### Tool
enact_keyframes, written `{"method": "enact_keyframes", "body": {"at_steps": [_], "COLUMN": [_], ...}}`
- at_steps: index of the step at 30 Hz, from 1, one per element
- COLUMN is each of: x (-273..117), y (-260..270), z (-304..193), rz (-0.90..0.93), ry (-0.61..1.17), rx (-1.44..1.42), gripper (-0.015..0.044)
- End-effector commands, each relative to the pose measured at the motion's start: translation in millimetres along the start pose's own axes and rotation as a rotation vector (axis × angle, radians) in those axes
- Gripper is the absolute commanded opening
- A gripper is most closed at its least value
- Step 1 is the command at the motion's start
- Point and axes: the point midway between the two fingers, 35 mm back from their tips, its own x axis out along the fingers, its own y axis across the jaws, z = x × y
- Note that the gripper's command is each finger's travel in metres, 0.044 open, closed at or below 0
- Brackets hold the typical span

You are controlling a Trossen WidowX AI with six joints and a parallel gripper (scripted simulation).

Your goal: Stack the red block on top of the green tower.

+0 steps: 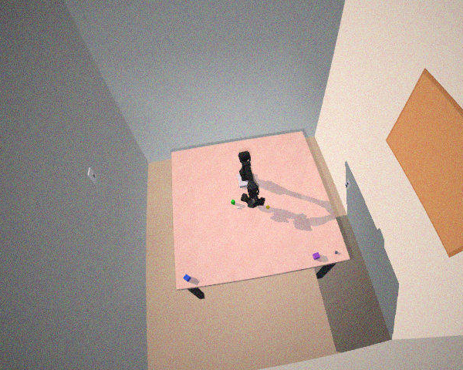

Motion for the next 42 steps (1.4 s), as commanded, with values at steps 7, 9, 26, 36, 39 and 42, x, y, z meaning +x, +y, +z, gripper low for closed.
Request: {"method": "enact_keyframes", "body": {"at_steps": [7, 9, 26, 36, 39, 42], "x": [1.8, 1.8, 1.2, -11.7, -26.7, -42.3], "y": [-1.2, -1.2, -1.2, -0.6, -0.3, -0.2], "z": [-0.8, -0.8, -0.7, -0.3, -0.4, -0.5], "rz": [-0.005, -0.005, -0.005, -0.004, -0.004, -0.004], "ry": [0.0, 0.0, 0.0, 0.0, 0.0, 0.0], "rx": [-0.003, -0.003, -0.003, -0.003, -0.003, -0.003], "gripper": [0.044, 0.044, 0.0079, 0.0, 0.0, 0.0]}}
